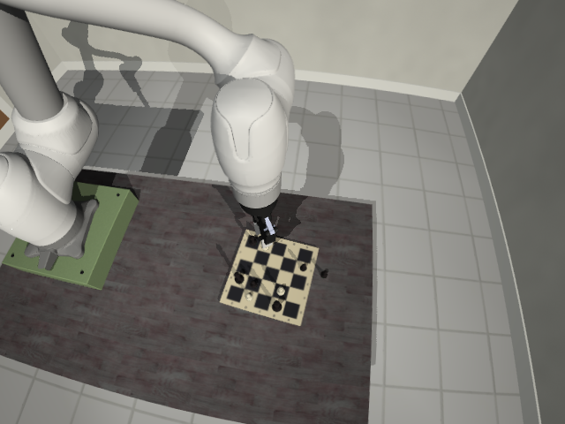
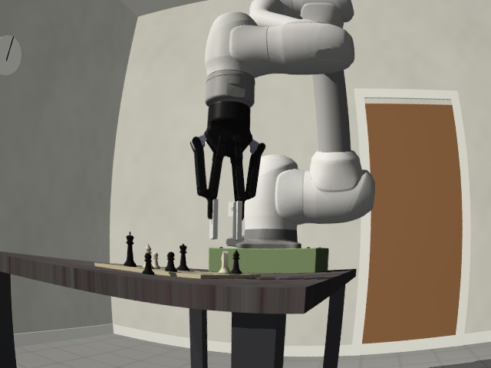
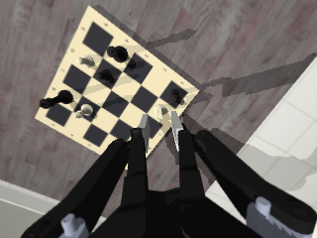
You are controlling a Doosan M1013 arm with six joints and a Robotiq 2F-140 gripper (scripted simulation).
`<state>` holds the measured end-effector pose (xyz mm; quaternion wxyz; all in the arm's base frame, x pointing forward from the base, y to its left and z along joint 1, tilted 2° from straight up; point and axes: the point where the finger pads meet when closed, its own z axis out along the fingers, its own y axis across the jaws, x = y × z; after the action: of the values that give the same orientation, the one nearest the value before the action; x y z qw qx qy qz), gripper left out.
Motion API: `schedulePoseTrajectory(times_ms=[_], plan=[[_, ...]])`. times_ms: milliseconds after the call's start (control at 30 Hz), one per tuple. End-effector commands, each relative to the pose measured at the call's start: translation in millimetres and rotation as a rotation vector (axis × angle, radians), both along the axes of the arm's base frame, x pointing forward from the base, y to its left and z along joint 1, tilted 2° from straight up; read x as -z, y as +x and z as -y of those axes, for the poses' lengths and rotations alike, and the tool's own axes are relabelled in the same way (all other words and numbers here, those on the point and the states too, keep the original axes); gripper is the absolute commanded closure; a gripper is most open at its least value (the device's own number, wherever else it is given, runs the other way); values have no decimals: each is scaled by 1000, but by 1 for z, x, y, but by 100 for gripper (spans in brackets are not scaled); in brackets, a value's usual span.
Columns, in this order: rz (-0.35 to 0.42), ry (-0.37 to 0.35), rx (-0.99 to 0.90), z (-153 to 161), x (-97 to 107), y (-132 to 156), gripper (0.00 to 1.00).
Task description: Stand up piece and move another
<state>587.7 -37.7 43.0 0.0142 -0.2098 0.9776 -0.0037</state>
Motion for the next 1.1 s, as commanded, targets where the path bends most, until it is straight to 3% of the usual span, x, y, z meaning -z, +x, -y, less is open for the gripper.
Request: schedulePoseTrajectory(times_ms=[0,1067], plan=[[0,0,0,0,3,0,78],[0,0,0,0,12,0,78]])
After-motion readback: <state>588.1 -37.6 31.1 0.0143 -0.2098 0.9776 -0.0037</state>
